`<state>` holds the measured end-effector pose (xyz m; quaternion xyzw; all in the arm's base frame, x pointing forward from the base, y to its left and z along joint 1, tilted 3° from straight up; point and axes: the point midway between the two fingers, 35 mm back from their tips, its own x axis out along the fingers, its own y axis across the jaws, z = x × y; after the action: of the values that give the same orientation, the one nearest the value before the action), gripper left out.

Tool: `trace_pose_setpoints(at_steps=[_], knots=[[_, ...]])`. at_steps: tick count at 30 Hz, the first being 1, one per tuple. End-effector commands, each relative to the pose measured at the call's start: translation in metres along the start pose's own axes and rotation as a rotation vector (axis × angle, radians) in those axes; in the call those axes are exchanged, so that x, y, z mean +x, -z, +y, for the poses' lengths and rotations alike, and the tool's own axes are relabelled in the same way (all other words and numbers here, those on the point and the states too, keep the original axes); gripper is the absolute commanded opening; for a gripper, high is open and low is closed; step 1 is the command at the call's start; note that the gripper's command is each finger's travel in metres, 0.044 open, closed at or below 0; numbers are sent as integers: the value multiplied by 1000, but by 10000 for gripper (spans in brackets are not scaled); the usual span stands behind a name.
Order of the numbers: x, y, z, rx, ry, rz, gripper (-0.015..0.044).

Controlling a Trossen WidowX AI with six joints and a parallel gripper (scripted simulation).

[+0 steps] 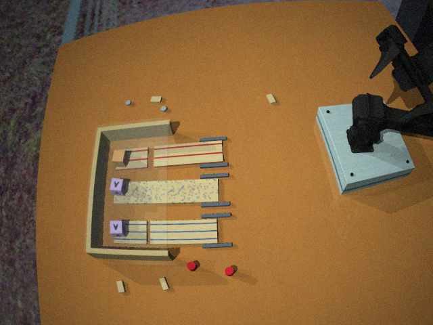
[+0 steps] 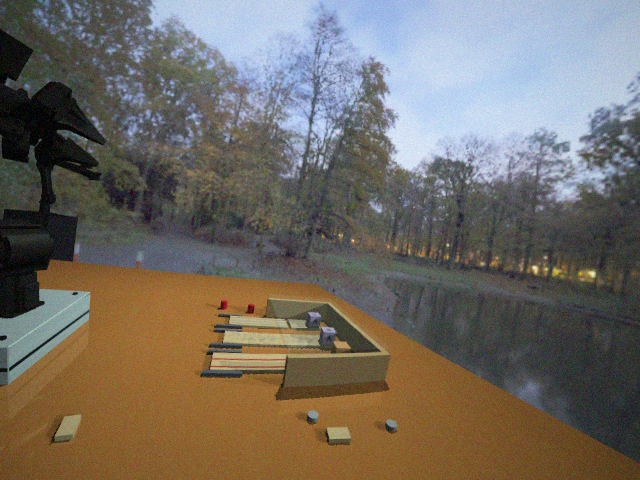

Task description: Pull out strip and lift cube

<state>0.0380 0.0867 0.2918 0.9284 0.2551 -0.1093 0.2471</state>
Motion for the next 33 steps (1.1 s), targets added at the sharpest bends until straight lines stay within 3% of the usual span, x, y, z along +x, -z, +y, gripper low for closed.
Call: trace_pose_setpoints(at_steps=[1,14,33], knots=[[1,0,2,-16,0,-3,400],[119,-31,110,-1191,97,-208,400],[259,-100,114,-2530,454,-287,400]])
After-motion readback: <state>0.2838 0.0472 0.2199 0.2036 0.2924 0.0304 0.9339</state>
